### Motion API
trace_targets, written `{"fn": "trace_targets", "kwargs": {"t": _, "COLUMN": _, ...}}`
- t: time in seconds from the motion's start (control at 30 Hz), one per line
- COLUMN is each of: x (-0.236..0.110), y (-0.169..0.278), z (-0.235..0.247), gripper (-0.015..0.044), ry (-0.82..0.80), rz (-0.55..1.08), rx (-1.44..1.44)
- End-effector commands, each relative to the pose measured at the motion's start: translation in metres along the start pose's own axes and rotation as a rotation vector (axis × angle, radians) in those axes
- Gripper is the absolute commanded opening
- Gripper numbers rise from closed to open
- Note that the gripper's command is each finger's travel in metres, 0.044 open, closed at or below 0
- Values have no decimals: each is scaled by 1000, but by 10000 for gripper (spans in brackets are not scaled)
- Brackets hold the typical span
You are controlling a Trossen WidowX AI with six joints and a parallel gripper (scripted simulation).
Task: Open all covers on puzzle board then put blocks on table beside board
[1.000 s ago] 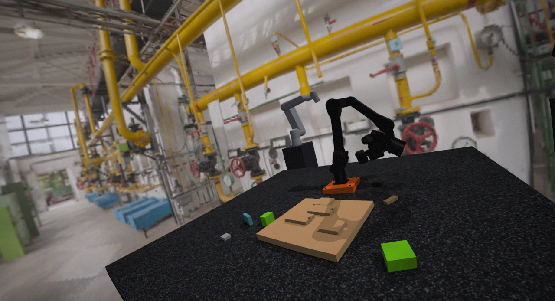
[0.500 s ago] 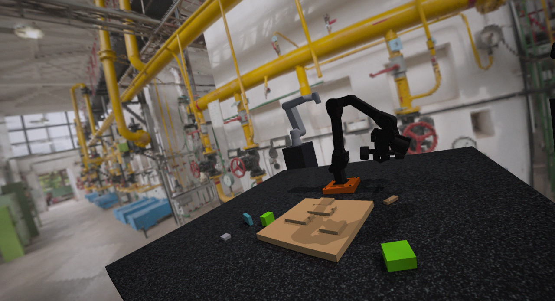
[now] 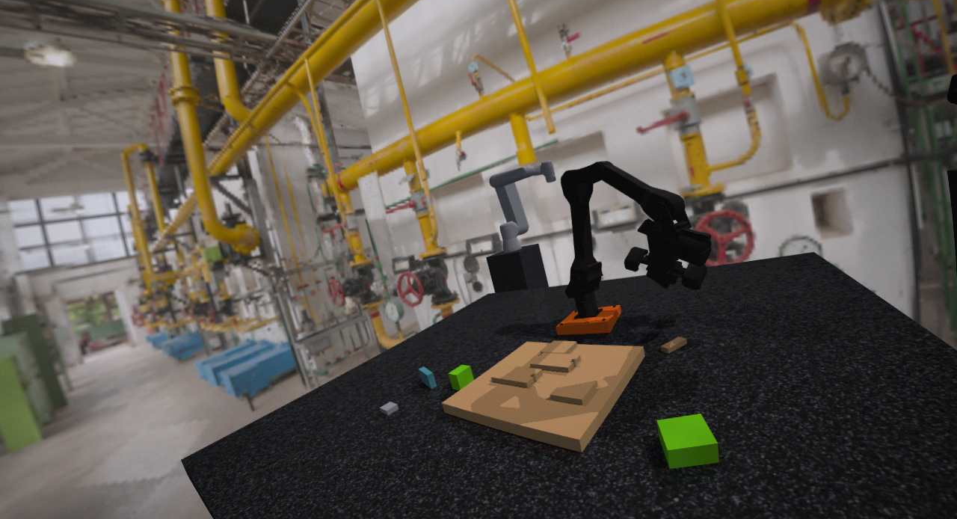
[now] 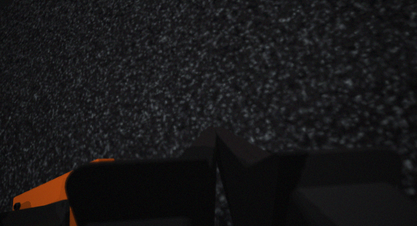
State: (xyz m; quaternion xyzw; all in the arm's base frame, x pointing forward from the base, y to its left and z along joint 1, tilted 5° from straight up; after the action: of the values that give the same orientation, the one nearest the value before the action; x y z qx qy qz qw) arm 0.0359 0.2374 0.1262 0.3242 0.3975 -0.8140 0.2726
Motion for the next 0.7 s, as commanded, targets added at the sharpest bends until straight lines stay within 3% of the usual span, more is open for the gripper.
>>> {"fn": "trace_targets", "kwargs": {"t": 0.0, "x": -12, "y": 9, "z": -10, "gripper": 0, "ry": 48, "rz": 6, "rx": 141}}
{"fn": "trace_targets", "kwargs": {"t": 0.67, "x": -73, "y": 69, "z": -36, "gripper": 0, "ry": 284, "rz": -21, "rx": 843}}
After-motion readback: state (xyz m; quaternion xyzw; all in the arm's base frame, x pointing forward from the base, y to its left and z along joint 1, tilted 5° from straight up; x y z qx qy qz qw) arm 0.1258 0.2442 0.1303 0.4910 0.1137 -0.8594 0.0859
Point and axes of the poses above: the point midway between the two fingers, 35 mm back from their tips, its own x axis out along the fingers, its own z axis across the jaws, y = z × x, the point moved 8 cm from there along -x, back along the fingers, and after that the axes turned 10 degrees about x, right-handed, at the moved point
